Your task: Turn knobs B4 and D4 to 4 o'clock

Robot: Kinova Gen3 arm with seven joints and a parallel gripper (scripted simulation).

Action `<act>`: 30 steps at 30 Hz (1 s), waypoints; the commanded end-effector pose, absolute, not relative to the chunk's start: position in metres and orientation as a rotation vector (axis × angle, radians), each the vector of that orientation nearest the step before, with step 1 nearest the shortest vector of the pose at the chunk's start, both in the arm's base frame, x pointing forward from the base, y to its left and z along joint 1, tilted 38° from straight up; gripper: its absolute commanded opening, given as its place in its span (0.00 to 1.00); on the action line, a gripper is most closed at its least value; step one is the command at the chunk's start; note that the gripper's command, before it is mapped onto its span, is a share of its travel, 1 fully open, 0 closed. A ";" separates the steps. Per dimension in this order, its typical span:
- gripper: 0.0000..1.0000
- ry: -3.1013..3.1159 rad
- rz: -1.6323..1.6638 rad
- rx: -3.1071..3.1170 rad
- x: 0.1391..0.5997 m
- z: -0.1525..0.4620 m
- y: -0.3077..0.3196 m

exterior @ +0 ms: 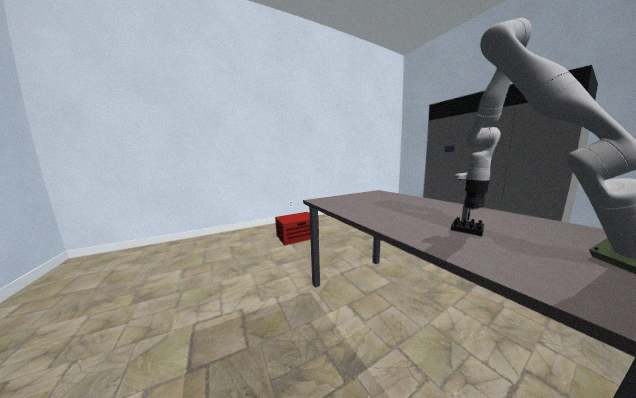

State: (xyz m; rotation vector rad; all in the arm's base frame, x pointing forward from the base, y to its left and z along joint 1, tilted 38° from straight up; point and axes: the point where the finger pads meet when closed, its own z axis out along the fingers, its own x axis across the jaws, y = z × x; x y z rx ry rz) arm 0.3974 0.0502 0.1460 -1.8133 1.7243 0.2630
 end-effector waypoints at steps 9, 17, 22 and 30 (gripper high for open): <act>0.30 1.863 0.321 -1.691 0.398 0.147 0.051; 0.30 2.003 0.386 -1.546 0.398 0.147 0.051; 0.30 2.053 0.409 -1.488 0.398 0.147 0.051; 0.30 2.177 0.470 -1.332 0.398 0.147 0.051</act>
